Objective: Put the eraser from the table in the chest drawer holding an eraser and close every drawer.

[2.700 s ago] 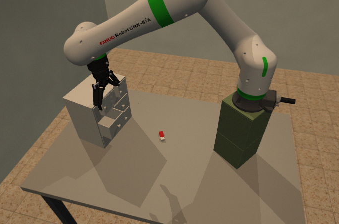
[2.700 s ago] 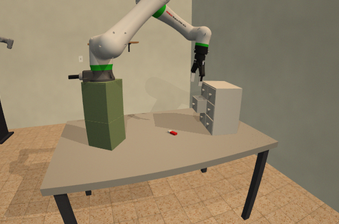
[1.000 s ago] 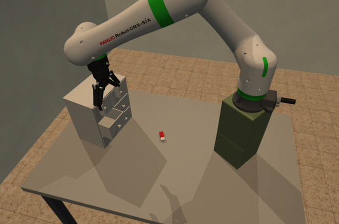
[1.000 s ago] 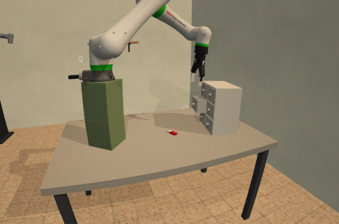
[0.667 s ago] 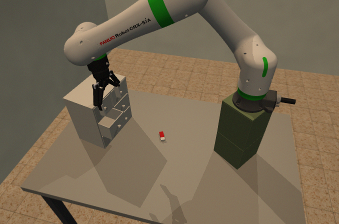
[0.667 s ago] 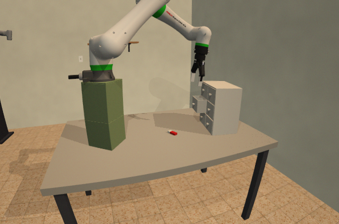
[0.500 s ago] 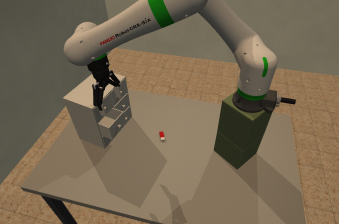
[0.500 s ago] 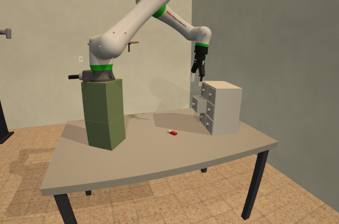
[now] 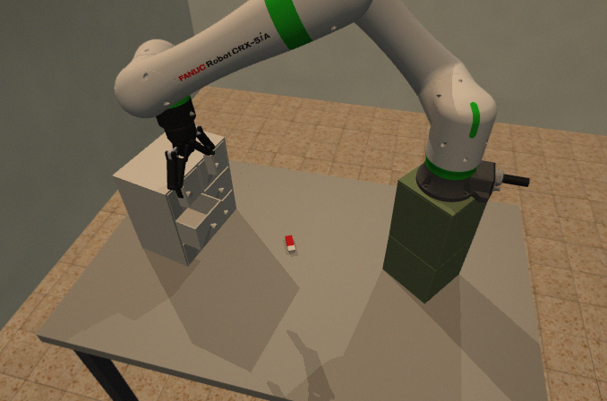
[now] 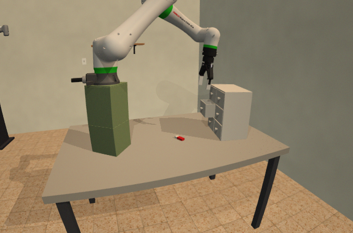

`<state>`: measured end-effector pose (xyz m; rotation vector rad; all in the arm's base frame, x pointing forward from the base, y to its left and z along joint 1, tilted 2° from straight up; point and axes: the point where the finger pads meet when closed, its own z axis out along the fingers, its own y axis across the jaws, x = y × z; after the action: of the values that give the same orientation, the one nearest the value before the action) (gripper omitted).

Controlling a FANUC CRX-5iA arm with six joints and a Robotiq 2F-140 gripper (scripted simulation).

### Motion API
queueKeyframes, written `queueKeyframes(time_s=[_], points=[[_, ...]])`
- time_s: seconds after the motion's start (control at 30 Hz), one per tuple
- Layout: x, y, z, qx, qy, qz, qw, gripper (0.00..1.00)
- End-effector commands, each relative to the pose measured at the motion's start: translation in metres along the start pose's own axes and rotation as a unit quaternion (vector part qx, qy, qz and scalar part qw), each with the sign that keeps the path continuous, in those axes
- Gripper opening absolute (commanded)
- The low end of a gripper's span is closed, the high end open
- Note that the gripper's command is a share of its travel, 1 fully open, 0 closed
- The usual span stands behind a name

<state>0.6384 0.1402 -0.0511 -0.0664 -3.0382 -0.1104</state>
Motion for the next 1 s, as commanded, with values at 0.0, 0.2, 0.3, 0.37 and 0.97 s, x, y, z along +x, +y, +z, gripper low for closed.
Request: queueKeyframes(time_s=[0.0, 0.2, 0.3, 0.37, 0.97], points=[[-0.0002, 0.0000, -0.0003, 0.000, 0.000, 0.000, 1.000, 1.00], [0.0000, 0.0001, -0.0004, 0.000, 0.000, -0.003, 1.000, 1.00], [0.0003, 0.0001, -0.0006, 0.000, 0.000, -0.006, 1.000, 1.00], [0.0005, 0.0001, -0.0007, 0.000, 0.000, -0.009, 1.000, 1.00], [0.0043, 0.0006, -0.0038, 0.004, 0.001, -0.062, 0.998, 1.00]])
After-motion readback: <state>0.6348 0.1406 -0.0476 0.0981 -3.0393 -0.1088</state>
